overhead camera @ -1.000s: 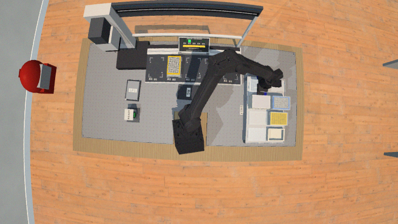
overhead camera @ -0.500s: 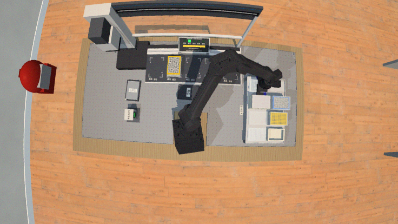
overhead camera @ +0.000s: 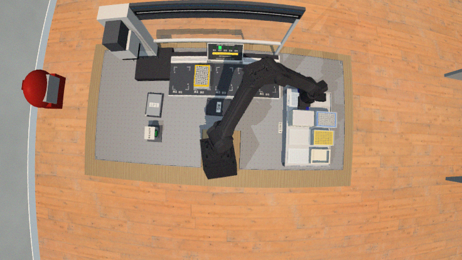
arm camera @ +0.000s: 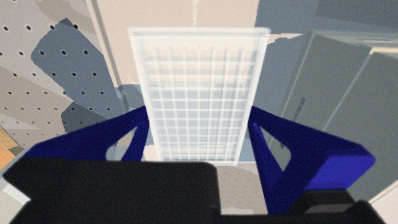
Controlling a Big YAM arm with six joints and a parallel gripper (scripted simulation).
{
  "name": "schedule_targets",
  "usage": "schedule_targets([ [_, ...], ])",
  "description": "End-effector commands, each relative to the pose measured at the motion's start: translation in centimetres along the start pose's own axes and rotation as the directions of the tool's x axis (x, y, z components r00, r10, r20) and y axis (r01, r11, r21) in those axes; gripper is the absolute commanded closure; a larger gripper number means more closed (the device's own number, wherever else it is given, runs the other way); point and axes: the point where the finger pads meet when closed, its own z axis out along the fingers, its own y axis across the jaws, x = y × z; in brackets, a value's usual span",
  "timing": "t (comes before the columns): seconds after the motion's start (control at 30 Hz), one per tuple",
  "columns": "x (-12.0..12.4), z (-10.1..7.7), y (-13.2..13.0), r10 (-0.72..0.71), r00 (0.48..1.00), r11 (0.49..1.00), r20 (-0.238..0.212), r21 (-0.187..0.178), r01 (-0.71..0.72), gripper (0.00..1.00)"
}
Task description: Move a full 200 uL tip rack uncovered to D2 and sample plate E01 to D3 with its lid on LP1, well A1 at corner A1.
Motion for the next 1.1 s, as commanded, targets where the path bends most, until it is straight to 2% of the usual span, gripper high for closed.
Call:
schedule_targets([
  [0.0,-1.2,-1.3,1.0,-0.007,0.999,1.0,0.034,-0.018,0.008,1.0],
  [0.77,-1.2,-1.3,1.0,-0.007,0.999,1.0,0.034,-0.018,0.008,1.0],
  [0.8,-1.0,-2.2,1.4,-0.005,0.999,1.0,0.042,-0.021,0.006,1.0],
  [1.07,-1.2,-3.5,0.3,-0.001,0.999,1.0,0.038,-0.016,0.002,1.0],
])
